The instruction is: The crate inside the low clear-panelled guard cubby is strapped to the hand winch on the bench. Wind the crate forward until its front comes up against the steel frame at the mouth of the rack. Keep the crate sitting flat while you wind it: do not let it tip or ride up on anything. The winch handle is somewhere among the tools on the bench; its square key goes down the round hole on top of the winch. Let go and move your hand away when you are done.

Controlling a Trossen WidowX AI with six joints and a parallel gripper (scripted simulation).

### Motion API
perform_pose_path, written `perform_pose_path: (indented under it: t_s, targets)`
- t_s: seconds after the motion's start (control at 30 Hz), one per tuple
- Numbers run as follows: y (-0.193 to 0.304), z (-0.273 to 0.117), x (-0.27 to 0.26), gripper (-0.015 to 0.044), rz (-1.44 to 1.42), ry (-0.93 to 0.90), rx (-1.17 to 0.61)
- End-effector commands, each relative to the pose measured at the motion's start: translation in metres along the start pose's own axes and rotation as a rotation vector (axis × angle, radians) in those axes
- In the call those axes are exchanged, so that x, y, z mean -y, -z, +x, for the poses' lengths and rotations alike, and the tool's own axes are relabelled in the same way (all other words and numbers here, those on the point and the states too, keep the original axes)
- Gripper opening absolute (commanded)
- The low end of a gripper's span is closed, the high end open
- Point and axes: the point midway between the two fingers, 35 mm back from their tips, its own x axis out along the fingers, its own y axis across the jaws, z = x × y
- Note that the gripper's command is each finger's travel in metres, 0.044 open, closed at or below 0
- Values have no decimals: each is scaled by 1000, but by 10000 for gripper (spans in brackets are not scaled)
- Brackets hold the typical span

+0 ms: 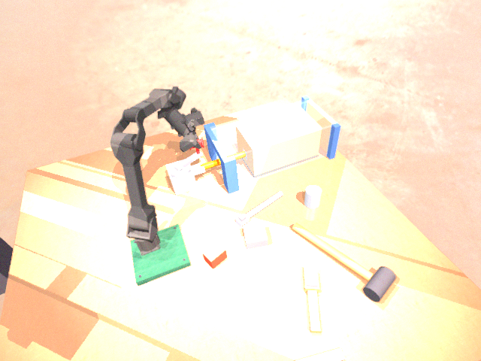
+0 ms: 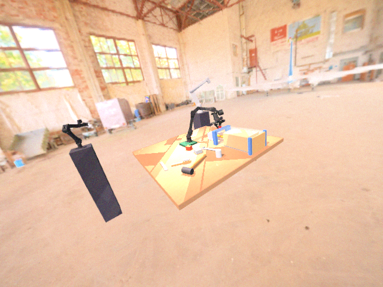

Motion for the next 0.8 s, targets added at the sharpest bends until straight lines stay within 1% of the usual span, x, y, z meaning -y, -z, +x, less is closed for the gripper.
perform_pose_path:
  t_s: [0.0, 0.77]
  targets:
    - [11, -2, -12, 0, 1, -19, -19]
    - [33, -13, -29, 0, 1, -21, -21]
